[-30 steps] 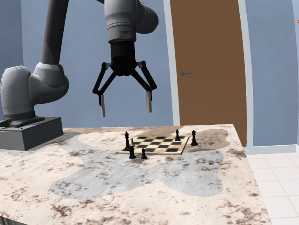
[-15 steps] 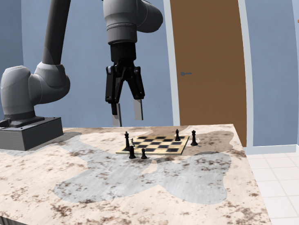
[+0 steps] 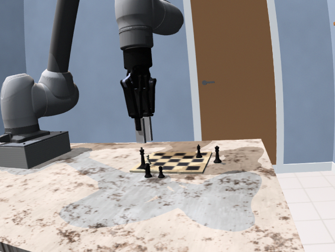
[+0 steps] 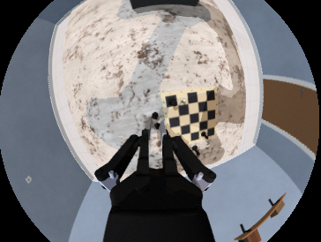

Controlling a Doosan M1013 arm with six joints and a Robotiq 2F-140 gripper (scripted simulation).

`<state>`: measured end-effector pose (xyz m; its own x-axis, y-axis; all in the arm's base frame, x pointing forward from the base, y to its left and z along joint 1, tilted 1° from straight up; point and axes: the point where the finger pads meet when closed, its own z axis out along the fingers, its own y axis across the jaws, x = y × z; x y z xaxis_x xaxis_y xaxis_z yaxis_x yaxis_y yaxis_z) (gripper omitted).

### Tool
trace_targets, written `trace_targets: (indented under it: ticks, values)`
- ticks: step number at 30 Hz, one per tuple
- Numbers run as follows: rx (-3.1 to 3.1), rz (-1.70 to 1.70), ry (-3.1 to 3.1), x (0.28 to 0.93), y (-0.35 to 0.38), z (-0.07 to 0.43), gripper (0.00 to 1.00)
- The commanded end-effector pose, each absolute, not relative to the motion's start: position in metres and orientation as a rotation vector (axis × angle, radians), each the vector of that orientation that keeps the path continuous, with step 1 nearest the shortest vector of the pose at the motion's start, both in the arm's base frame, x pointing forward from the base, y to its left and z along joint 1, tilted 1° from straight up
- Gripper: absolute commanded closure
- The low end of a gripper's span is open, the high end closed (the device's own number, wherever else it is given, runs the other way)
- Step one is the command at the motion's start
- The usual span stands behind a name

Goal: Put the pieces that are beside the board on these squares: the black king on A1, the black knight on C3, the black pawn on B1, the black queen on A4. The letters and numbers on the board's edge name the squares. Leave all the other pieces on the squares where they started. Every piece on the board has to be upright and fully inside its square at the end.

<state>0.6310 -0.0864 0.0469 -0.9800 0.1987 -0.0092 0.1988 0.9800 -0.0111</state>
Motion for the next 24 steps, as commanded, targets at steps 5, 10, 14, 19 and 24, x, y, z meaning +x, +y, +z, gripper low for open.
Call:
trace_targets:
  ticks: [5,10,14,19,24]
  values:
    - [0.313,-0.018,3.118,0.6310,-0.0864,0.0470,0.77]
    - [0.313,-0.018,3.118,0.6310,-0.0864,0.0470,0.77]
    - [0.313,-0.018,3.118,0.6310,-0.0864,0.0470,0.77]
    - [0.312,-0.018,3.118,0.6310,-0.0864,0.0465,0.77]
    - [0.308,-0.018,3.118,0.6310,-0.0865,0.0451,0.77]
